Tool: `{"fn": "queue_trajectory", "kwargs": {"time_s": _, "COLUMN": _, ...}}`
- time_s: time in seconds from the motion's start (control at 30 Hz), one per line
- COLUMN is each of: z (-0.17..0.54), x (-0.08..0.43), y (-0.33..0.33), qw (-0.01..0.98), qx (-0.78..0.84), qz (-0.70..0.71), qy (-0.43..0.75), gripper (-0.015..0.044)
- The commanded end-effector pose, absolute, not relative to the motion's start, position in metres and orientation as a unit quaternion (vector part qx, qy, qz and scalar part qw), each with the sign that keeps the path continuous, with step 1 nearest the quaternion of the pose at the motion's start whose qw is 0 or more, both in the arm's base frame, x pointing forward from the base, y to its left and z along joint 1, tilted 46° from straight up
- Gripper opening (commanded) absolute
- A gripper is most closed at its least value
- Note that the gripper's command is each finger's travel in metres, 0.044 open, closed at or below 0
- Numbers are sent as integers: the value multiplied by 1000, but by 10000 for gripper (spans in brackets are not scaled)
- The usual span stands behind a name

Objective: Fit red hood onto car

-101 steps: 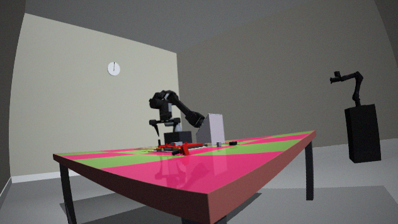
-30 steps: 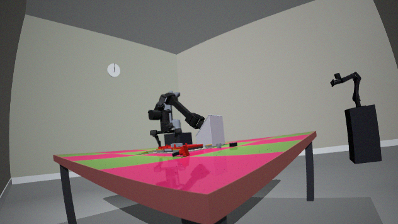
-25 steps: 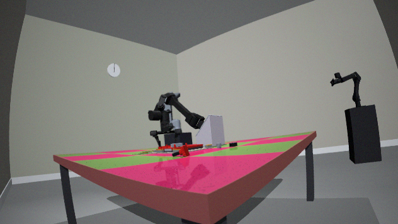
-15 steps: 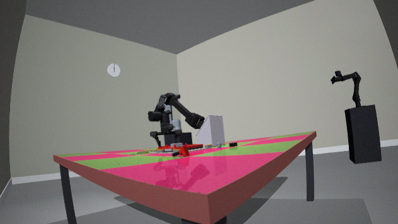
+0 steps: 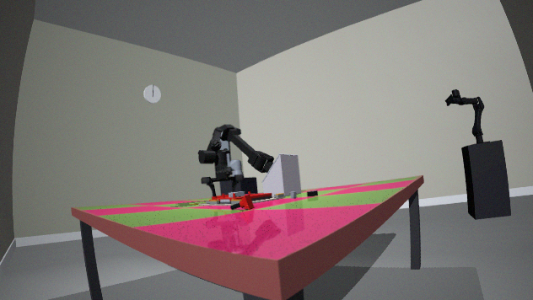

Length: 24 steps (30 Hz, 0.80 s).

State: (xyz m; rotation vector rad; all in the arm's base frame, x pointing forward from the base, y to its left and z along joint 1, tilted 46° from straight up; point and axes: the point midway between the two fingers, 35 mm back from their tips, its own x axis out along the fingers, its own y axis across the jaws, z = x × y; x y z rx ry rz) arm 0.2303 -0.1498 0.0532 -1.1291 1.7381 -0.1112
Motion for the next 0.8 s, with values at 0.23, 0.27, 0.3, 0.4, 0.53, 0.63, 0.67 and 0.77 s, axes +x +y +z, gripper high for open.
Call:
{"fn": "queue_trajectory", "kwargs": {"time_s": 0.23, "z": 54, "x": 230, "y": -149, "qw": 508, "qx": -469, "qz": -46, "qy": 721, "gripper": 242}}
{"fn": "queue_trajectory", "kwargs": {"time_s": 0.27, "z": 54, "x": 230, "y": -149, "qw": 508, "qx": -469, "qz": -46, "qy": 721, "gripper": 216}}
{"fn": "queue_trajectory", "kwargs": {"time_s": 0.3, "z": 55, "x": 230, "y": -148, "qw": 508, "qx": -468, "qz": -46, "qy": 721, "gripper": 190}}
{"fn": "queue_trajectory", "kwargs": {"time_s": 0.4, "z": 59, "x": 231, "y": -144, "qw": 508, "qx": -468, "qz": -46, "qy": 721, "gripper": 111}}
{"fn": "queue_trajectory", "kwargs": {"time_s": 0.53, "z": 67, "x": 231, "y": -135, "qw": 508, "qx": -468, "qz": -46, "qy": 721, "gripper": 6}}
{"fn": "queue_trajectory", "kwargs": {"time_s": 0.63, "z": 74, "x": 232, "y": -128, "qw": 509, "qx": -468, "qz": -46, "qy": 721, "gripper": 0}}
{"fn": "queue_trajectory", "kwargs": {"time_s": 0.67, "z": 77, "x": 232, "y": -125, "qw": 509, "qx": -468, "qz": -46, "qy": 721, "gripper": 0}}
{"fn": "queue_trajectory", "kwargs": {"time_s": 0.77, "z": 86, "x": 233, "y": -115, "qw": 509, "qx": -468, "qz": -45, "qy": 721, "gripper": 0}}
